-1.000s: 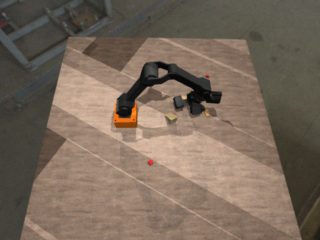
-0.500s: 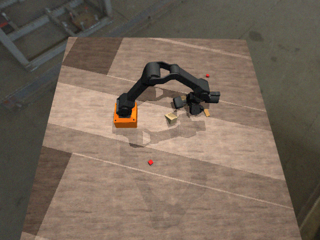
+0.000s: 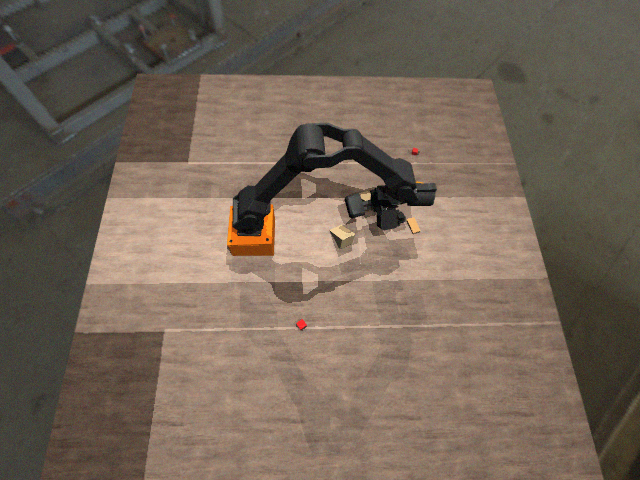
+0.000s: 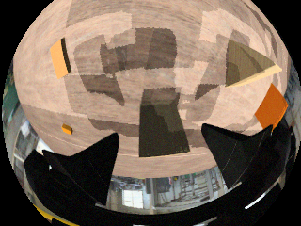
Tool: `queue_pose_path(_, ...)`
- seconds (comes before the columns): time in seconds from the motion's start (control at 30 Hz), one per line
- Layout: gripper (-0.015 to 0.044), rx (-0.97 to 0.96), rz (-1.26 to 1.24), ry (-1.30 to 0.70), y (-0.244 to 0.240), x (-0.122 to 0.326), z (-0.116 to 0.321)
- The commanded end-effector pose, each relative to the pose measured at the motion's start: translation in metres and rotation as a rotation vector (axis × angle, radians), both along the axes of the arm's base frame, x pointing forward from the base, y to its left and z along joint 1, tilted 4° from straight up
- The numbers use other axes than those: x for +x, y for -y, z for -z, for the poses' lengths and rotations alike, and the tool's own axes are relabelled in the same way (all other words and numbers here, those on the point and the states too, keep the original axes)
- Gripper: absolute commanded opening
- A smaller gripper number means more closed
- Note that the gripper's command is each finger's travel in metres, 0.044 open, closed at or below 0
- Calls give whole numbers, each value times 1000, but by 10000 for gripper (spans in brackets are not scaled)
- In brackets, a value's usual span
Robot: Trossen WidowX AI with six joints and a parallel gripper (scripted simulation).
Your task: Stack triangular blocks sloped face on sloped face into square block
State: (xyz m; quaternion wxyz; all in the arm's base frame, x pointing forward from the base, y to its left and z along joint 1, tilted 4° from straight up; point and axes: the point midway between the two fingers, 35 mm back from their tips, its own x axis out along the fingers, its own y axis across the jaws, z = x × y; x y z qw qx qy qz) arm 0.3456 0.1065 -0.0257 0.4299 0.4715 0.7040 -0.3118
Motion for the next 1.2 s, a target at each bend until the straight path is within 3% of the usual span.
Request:
queue_pose_path(0.0, 440, 5, 3, -4, -4, -1, 6)
queue_pose_path(0.63, 440, 6, 3, -5, -16, -7, 31)
queue_pose_path(0.97, 177, 6, 3, -5, -16, -7, 31)
queue_pose_path(1.17, 138, 6, 3, -5, -16, -7, 31)
